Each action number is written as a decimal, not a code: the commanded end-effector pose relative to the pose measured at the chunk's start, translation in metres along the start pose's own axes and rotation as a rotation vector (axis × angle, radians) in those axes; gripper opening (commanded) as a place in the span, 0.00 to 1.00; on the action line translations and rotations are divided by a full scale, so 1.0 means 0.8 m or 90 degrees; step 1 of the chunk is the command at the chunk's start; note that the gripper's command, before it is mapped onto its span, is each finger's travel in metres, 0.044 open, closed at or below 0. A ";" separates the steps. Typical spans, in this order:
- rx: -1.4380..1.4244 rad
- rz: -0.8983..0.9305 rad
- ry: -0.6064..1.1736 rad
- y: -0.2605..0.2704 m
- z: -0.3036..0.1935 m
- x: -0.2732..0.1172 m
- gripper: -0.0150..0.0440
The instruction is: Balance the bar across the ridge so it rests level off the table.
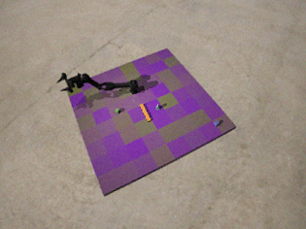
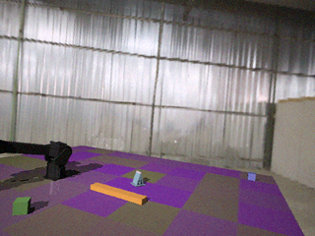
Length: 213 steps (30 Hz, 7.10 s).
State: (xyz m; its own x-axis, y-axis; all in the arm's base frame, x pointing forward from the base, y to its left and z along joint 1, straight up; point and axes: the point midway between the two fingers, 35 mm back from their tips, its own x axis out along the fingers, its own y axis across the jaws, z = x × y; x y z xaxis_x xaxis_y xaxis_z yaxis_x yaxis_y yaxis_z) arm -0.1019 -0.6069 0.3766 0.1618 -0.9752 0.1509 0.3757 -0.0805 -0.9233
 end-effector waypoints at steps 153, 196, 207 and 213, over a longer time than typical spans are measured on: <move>0.117 -2.783 -0.830 0.498 0.443 -0.705 0.79; 0.116 -2.783 -0.834 0.456 0.464 -0.696 0.25; 0.116 -2.783 -0.832 0.422 0.475 -0.691 0.25; 0.117 -2.783 -0.831 0.404 0.480 -0.689 0.25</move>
State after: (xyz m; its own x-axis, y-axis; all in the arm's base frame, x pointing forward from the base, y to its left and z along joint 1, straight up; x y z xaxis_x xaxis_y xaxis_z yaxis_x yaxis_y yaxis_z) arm 0.2810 -0.0165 0.1238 0.0240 -0.0053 -0.9997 0.0781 0.9969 -0.0035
